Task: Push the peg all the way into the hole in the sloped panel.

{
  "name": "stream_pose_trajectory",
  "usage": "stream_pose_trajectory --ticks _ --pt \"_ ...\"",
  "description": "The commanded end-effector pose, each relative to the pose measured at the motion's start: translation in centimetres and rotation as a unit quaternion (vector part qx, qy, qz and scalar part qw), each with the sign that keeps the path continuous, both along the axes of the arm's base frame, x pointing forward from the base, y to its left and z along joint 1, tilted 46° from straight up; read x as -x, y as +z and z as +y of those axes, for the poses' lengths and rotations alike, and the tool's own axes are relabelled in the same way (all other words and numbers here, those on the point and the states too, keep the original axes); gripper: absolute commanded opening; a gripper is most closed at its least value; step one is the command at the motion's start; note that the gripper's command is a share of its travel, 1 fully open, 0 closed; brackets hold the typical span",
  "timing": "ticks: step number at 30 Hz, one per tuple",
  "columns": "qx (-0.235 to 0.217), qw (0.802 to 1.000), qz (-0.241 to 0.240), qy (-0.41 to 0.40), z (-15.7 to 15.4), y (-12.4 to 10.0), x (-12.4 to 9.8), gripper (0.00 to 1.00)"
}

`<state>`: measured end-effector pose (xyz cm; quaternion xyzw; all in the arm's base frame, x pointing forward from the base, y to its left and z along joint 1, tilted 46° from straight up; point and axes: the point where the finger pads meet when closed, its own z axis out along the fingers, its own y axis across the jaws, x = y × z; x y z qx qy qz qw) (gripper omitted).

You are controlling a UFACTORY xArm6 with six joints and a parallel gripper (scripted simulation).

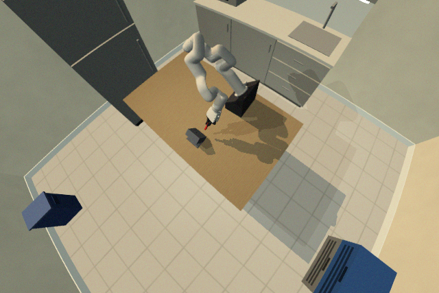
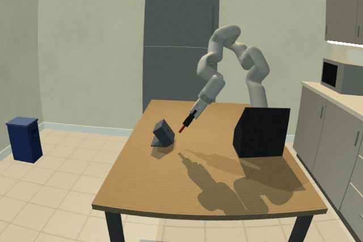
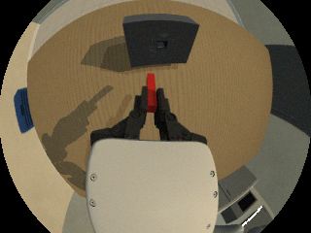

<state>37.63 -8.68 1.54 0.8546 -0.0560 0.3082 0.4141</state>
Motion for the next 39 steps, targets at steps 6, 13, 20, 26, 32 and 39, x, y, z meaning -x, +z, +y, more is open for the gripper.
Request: stream_pose_trajectory --ticks 6,13,20,26,32,39 --pt "0.008 1.0 -0.006 0.027 -0.4 0.8 0.1 0.0" --pt "0.013 0.999 -0.01 0.046 -0.7 1.3 0.3 0.0" --pt "0.018 0.998 -0.013 0.065 -0.9 1.8 0.5 0.0" --pt "0.022 0.996 -0.017 0.083 -1.0 2.3 0.8 0.0" --pt "0.025 0.995 -0.019 0.096 -1.1 2.5 0.9 0.0" --pt "0.029 0.992 -0.023 0.118 -1.2 3.0 1.3 0.0"
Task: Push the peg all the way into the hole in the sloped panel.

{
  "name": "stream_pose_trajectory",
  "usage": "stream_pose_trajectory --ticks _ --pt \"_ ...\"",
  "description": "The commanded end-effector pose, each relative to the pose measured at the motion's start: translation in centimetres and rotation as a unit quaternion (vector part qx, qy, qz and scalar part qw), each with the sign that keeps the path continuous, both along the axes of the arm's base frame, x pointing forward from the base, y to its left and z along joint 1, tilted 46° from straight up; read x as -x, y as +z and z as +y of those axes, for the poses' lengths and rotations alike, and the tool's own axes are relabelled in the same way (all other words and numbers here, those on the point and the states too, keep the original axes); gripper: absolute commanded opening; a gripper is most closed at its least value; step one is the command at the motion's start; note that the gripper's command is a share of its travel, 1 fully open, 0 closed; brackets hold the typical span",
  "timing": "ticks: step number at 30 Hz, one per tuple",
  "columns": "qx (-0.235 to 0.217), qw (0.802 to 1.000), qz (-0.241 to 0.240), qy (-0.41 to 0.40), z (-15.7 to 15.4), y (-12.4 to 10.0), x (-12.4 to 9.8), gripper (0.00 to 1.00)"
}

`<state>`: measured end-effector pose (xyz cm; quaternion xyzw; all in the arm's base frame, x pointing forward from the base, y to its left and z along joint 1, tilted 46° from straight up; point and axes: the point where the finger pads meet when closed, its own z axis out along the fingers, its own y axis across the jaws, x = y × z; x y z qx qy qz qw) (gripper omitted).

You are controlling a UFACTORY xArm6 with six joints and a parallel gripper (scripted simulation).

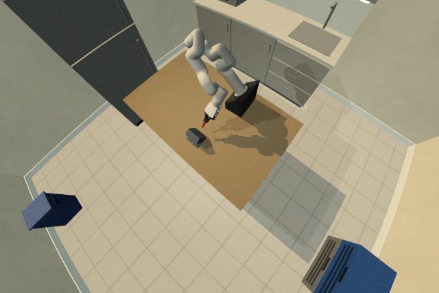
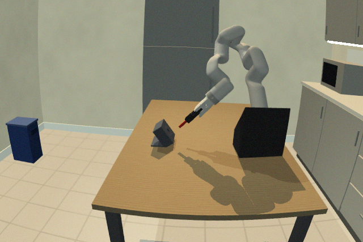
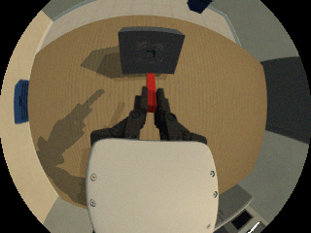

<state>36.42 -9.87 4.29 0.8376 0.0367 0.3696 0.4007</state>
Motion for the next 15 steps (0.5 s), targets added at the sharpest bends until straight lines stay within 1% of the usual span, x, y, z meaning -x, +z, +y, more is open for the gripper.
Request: stream_pose_trajectory --ticks 1,15 --pt "0.002 1.0 -0.003 0.013 0.03 0.31 0.13 0.0" --pt "0.009 0.999 -0.009 0.052 0.13 0.99 0.82 0.0"
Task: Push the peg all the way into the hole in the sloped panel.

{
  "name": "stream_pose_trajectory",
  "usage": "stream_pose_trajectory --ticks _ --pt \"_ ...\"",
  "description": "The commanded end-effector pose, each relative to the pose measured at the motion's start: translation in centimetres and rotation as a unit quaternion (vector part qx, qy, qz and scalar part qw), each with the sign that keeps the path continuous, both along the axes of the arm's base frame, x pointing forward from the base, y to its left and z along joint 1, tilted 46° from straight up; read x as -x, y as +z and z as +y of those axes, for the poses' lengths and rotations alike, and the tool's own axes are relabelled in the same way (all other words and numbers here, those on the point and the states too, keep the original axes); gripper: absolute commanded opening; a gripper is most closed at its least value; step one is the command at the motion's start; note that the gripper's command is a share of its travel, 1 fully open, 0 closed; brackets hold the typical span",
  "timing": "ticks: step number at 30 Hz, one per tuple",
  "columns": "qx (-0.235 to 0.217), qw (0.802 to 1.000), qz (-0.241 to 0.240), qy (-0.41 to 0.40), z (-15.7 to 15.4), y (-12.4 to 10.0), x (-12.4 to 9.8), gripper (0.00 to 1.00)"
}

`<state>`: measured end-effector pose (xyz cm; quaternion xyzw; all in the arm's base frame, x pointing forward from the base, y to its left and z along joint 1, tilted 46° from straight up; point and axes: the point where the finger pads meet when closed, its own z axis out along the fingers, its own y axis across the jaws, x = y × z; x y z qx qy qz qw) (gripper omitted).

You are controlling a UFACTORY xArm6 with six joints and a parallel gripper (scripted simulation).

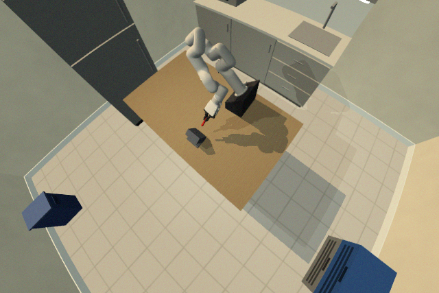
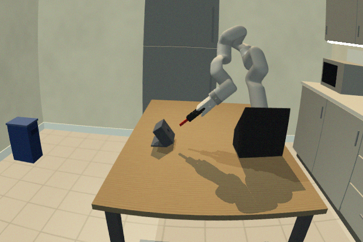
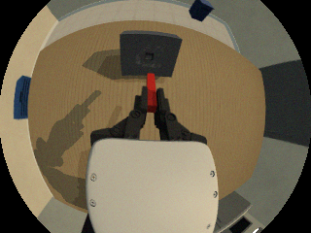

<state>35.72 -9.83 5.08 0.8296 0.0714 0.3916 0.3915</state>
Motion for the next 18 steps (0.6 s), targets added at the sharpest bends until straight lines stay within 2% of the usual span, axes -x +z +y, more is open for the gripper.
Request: stream_pose_trajectory --ticks 1,18 --pt "0.002 1.0 -0.003 0.013 0.1 0.2 0.2 0.0" --pt "0.008 0.998 -0.01 0.062 0.6 0.9 1.2 0.0"
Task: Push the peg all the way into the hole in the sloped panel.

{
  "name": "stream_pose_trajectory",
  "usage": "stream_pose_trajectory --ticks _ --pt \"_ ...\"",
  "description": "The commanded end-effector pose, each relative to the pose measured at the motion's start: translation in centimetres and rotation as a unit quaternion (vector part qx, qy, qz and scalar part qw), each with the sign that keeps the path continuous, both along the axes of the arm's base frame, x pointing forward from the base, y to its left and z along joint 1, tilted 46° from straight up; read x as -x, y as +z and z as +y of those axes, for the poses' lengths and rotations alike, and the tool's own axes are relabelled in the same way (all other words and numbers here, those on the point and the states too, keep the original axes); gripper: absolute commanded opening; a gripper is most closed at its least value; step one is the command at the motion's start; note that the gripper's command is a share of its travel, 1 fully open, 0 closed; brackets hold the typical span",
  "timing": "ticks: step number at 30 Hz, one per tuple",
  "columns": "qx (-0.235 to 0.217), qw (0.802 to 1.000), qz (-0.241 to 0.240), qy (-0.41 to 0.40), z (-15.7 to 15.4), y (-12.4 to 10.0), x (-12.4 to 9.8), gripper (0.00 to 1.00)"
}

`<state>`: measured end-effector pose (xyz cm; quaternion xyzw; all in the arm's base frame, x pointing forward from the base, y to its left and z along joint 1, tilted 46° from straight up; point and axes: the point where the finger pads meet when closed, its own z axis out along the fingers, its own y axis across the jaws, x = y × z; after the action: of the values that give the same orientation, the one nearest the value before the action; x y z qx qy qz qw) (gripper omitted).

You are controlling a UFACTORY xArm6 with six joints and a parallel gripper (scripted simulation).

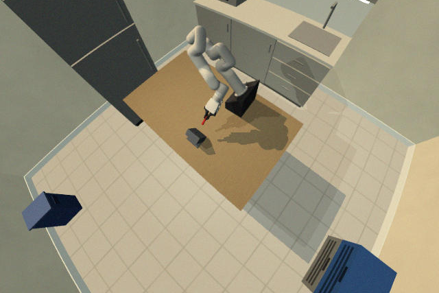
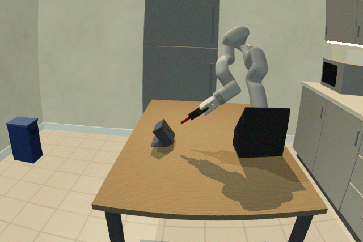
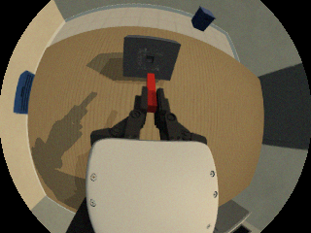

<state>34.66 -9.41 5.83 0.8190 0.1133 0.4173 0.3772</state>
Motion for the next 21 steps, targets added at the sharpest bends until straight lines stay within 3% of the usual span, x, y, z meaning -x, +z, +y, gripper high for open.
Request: stream_pose_trajectory --ticks 1,21 --pt "0.001 1.0 -0.002 0.013 0.2 0.2 0.2 0.0" --pt "0.001 1.0 -0.003 0.015 -1.1 -0.8 -1.9 0.0"
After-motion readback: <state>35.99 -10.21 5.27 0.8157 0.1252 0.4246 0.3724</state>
